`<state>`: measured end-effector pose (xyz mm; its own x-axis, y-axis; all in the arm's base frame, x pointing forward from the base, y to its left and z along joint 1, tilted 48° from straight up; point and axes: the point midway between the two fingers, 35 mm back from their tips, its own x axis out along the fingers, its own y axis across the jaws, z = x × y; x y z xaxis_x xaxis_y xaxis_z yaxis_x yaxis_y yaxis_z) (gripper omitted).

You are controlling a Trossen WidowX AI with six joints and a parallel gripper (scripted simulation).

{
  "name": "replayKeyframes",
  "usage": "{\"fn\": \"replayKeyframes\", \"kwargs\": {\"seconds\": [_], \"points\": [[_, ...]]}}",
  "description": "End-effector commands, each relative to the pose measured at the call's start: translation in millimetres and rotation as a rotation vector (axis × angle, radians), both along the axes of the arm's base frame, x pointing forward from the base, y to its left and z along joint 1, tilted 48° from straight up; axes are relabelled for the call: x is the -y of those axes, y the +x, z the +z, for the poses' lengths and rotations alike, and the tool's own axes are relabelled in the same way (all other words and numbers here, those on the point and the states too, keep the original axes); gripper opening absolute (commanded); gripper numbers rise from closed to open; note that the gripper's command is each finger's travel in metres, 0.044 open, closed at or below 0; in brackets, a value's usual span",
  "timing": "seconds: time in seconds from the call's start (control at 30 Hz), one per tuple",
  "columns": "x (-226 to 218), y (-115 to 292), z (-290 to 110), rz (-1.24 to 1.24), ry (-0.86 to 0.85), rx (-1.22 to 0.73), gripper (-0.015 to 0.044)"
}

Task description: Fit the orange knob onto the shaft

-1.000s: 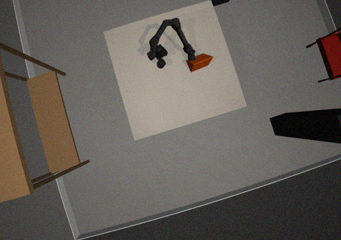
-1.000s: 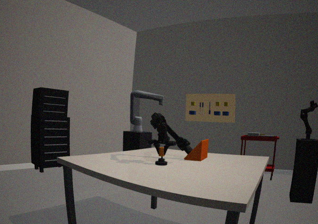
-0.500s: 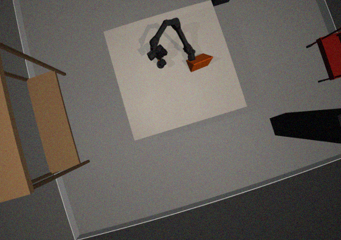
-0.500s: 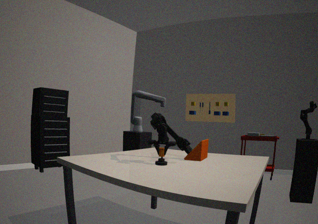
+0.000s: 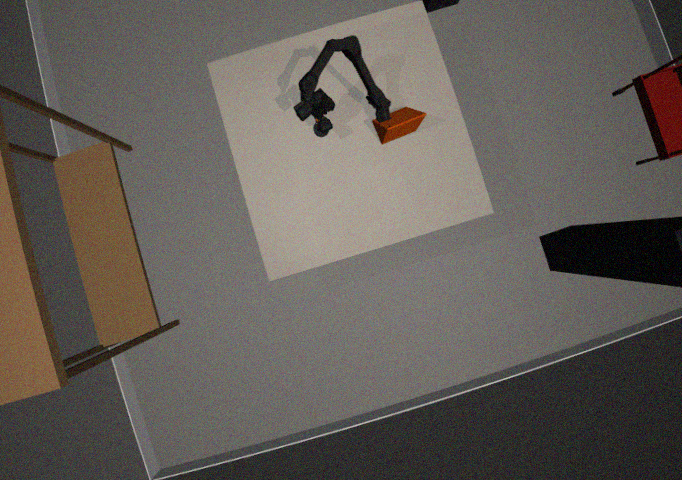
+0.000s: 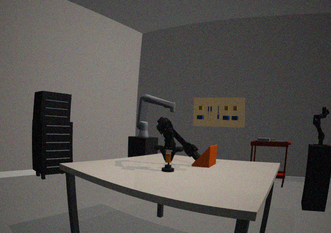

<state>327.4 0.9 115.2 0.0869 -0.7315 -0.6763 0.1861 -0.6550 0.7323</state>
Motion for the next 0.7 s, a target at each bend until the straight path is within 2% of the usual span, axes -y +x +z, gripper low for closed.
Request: {"fn": "replayKeyframes", "kwargs": {"seconds": [0.0, 0.67], "points": [[-1.8, 0.5, 1.2, -0.049, 0.005, 0.058, 0.0000], [2.4, 0.6, -1.3, -0.957, 0.125, 1.041, 0.0000]]}}
